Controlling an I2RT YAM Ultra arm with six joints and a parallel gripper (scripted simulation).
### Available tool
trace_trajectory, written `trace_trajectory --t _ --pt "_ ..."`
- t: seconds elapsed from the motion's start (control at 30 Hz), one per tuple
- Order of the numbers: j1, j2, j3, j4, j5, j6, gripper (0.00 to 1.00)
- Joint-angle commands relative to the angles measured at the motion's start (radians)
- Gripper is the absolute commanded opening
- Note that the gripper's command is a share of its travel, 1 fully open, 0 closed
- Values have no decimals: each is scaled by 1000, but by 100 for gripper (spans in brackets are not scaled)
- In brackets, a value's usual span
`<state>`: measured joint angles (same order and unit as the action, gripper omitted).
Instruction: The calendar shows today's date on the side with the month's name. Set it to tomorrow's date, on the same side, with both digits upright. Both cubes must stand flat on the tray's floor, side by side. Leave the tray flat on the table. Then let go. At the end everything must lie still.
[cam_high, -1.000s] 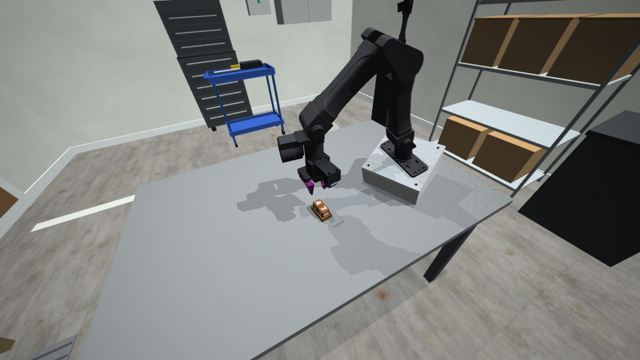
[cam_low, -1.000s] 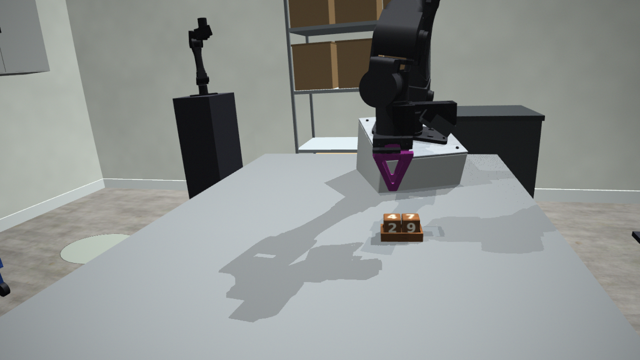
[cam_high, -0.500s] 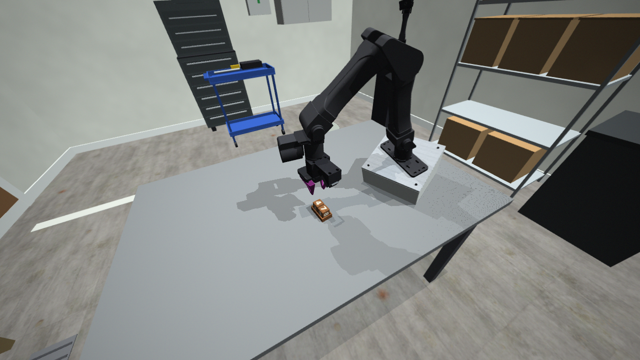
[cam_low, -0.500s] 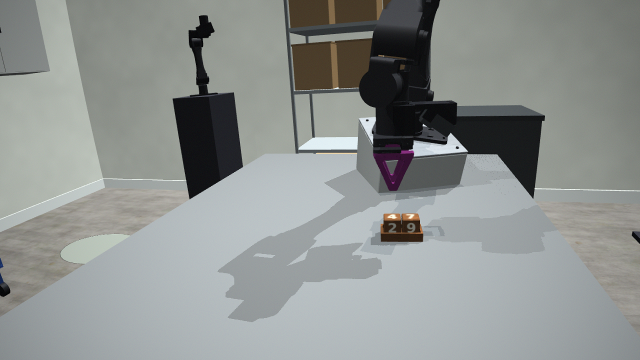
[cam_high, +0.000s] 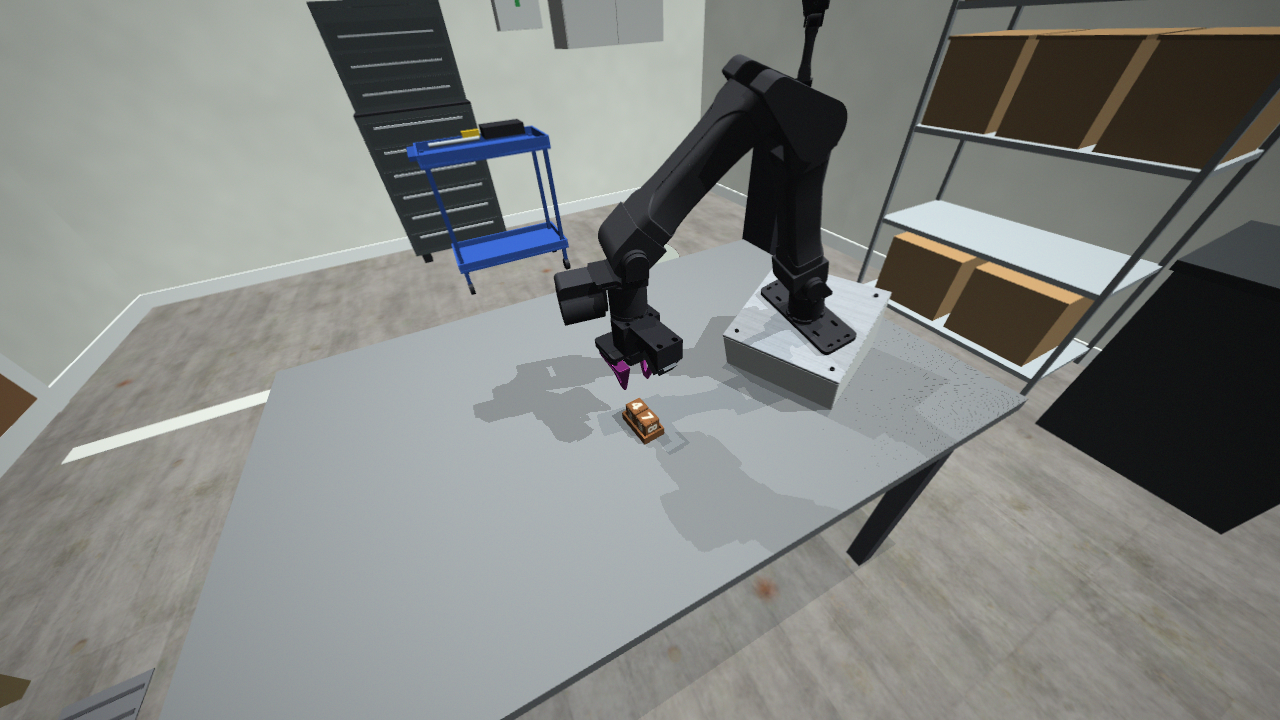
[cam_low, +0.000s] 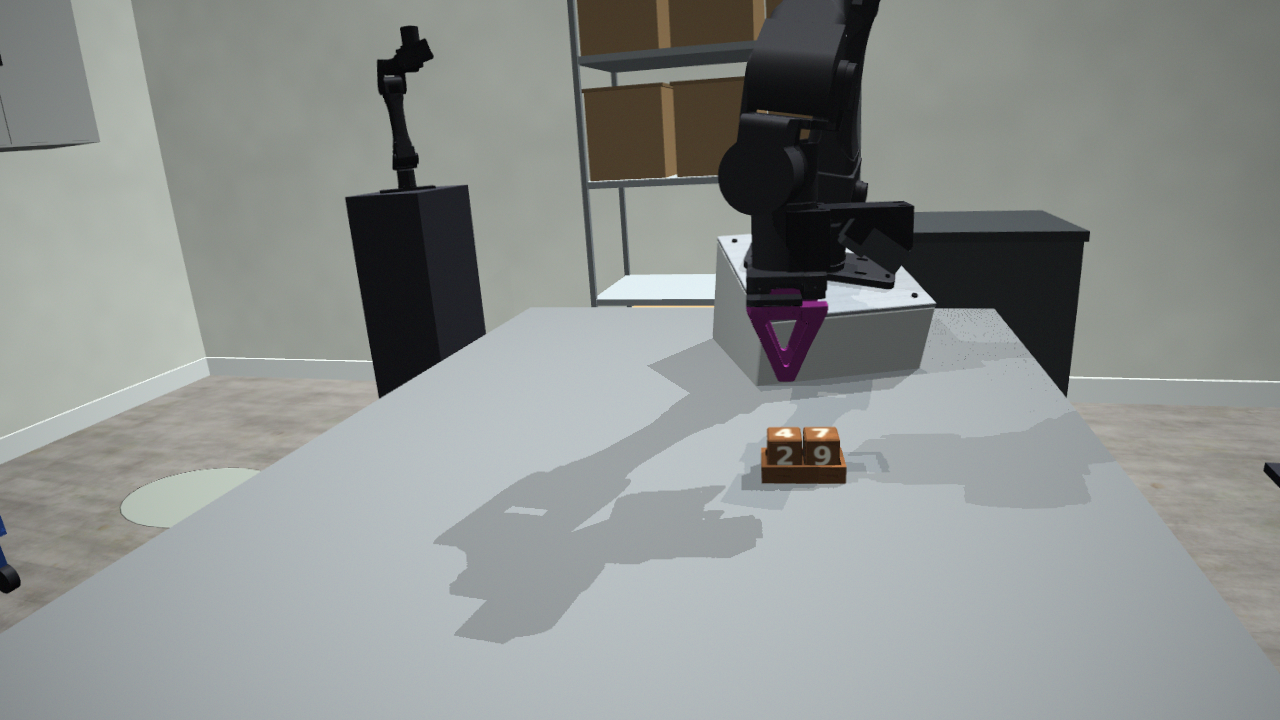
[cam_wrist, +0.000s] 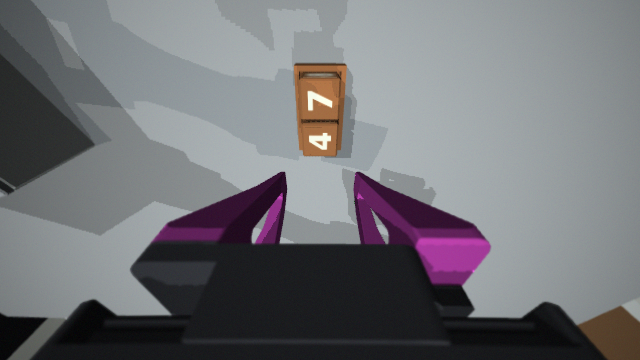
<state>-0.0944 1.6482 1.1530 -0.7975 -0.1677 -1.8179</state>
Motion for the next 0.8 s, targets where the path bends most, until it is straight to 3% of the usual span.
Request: trace_trajectory --t 0.0,0.77 --pt "0 -6 3 1 0 -1 47" --pt "5 16 -16 42 1 4 47"
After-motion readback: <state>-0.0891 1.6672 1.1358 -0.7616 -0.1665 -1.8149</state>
